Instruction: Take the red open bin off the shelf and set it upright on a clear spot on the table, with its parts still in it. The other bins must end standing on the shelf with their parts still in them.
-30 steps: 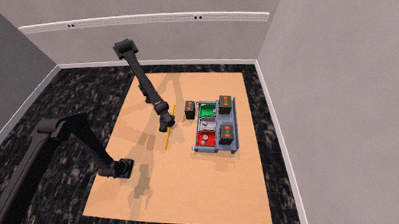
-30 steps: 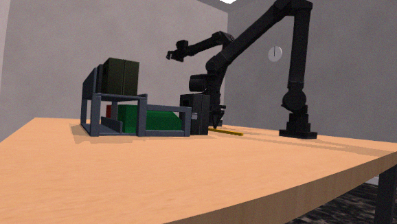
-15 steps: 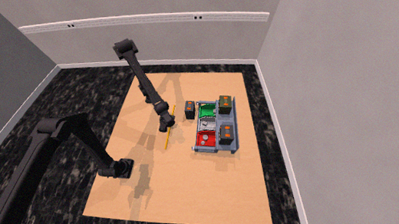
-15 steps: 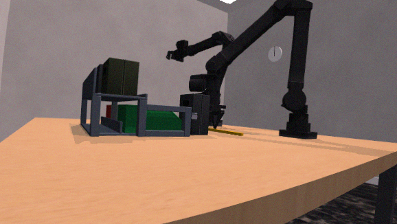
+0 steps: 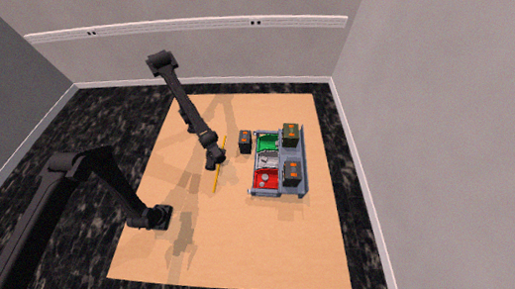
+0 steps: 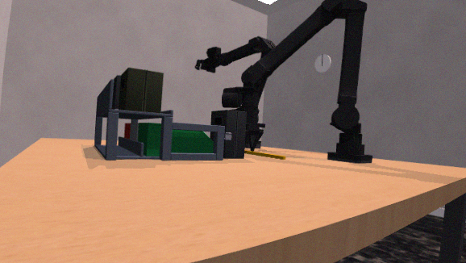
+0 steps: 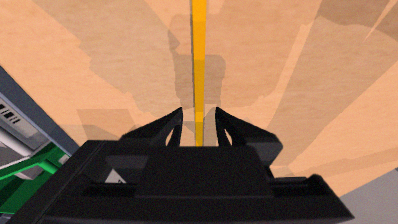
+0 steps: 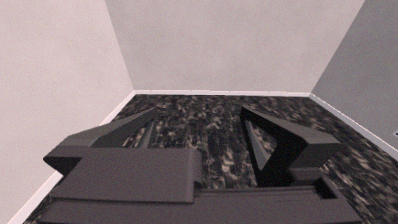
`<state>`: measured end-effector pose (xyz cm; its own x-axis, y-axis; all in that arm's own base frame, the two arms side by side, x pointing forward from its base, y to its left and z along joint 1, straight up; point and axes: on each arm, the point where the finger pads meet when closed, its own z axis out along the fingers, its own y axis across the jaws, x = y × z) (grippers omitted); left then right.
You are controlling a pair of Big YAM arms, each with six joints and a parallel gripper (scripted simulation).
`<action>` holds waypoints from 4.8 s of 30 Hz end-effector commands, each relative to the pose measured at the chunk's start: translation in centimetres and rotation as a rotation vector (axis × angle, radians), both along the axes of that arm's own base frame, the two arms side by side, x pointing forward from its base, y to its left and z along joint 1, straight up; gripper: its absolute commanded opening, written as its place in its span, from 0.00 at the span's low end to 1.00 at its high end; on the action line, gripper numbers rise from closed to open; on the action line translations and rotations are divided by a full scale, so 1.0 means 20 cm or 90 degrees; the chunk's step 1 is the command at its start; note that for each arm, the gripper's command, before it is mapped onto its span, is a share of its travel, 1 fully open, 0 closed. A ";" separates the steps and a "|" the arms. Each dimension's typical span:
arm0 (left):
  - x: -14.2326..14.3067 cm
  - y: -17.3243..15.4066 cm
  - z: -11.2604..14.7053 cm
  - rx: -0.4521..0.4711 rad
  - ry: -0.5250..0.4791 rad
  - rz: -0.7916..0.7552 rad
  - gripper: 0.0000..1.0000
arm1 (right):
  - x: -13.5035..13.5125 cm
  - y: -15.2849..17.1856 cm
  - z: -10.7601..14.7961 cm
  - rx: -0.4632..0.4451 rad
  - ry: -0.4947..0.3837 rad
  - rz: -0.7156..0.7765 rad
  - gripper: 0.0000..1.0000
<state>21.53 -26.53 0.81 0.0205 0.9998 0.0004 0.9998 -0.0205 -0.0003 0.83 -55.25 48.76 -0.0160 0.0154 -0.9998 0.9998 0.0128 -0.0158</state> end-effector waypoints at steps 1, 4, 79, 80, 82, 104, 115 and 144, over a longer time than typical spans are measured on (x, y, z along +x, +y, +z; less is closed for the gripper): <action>0.08 -0.11 0.06 -0.027 -0.020 0.001 0.43 | -0.03 0.04 0.06 -0.010 -0.010 -0.004 1.00; 0.08 -0.11 0.06 -0.027 -0.020 0.001 0.43 | -0.03 0.04 0.06 -0.010 -0.010 -0.004 1.00; 0.07 -0.11 0.66 -0.041 -0.032 0.001 0.00 | -0.03 0.04 0.06 -0.010 -0.010 -0.004 1.00; 0.07 -0.11 0.66 -0.041 -0.032 0.001 0.00 | -0.03 0.04 0.06 -0.010 -0.010 -0.004 1.00; 0.07 -0.11 0.66 -0.040 -0.031 0.001 0.00 | -0.03 0.04 0.06 -0.010 -0.010 -0.004 1.00; 0.08 -0.11 0.67 -0.042 -0.033 0.002 0.00 | -0.03 0.04 0.06 -0.010 -0.010 -0.004 1.00; 0.08 -0.11 0.69 -0.043 -0.034 0.002 0.00 | -0.03 0.04 0.06 -0.010 -0.010 -0.004 1.00; 0.07 -0.10 0.90 -0.040 -0.031 0.002 0.00 | -0.03 0.04 0.06 -0.010 -0.010 -0.004 1.00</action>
